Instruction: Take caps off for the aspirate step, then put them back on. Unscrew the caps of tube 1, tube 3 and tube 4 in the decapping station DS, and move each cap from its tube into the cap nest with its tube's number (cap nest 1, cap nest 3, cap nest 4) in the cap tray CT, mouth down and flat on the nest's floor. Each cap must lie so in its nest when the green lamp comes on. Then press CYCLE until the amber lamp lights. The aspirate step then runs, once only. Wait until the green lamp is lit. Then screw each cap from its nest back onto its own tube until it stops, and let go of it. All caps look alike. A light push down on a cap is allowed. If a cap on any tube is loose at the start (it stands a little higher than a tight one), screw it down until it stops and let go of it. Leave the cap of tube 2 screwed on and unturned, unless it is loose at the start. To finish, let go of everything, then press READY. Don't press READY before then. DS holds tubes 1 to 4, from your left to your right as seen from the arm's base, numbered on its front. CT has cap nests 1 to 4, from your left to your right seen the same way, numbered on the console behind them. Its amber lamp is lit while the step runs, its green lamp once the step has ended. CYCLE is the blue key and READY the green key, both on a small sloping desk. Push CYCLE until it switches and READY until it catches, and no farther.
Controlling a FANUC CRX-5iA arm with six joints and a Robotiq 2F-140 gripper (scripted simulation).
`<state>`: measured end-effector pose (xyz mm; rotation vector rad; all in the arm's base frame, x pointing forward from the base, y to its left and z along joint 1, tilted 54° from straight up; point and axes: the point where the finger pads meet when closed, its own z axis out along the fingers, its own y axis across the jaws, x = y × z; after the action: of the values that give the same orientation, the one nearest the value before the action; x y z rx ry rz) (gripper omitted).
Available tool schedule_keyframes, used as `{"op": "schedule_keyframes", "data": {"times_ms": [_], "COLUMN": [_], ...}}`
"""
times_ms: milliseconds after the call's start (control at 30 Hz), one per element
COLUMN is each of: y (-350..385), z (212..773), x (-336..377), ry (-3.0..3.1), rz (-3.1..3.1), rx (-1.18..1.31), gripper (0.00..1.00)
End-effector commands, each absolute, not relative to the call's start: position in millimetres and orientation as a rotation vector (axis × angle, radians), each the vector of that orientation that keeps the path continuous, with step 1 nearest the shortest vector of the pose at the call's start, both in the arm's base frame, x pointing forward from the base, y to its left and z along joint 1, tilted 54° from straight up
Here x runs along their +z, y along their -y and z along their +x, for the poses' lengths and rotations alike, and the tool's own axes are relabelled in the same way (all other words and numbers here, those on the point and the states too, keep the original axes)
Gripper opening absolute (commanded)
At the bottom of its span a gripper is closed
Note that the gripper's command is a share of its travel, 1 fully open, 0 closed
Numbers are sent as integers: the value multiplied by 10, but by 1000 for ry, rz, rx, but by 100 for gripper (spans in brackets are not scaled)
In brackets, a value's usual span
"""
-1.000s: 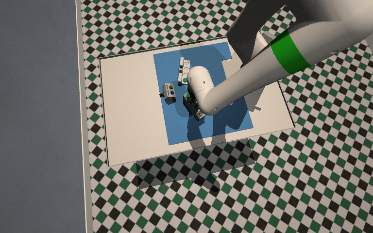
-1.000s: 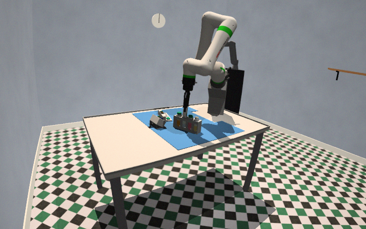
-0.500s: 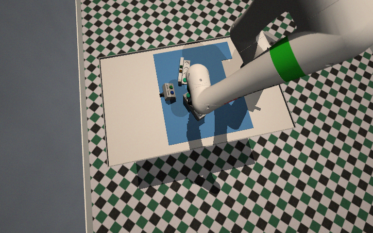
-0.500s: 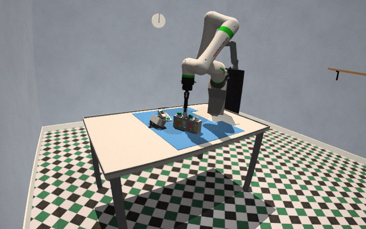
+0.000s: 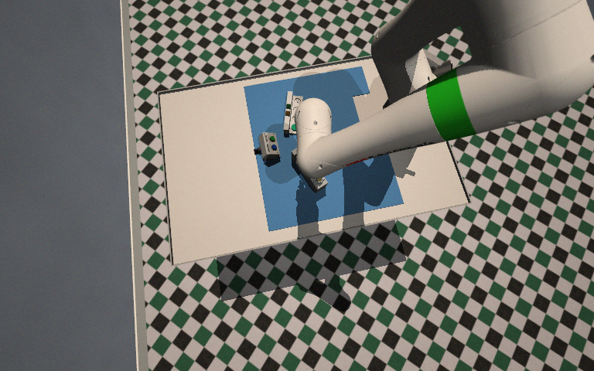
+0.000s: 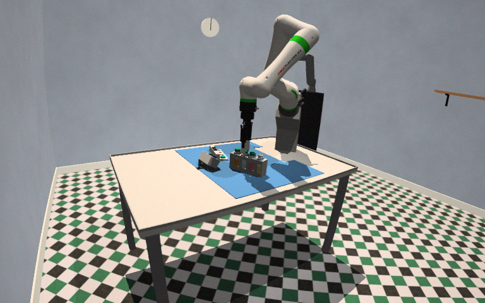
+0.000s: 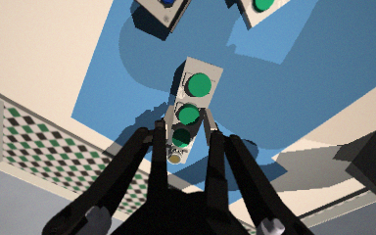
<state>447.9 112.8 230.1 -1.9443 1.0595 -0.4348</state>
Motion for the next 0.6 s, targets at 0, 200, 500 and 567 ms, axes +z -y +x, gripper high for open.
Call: {"op": "schedule_keyframes", "data": {"times_ms": [0, 200, 500, 567], "y": [-1125, -1125, -1125, -1125], "z": [4476, 4476, 4476, 4476], "x": [2297, 2296, 2296, 2297], "ry": [-1315, -1519, -1677, -1677], "rz": [-1779, -1593, -1419, -1419], "rx": [-296, -157, -37, -37], "gripper": [35, 35, 35, 35]}}
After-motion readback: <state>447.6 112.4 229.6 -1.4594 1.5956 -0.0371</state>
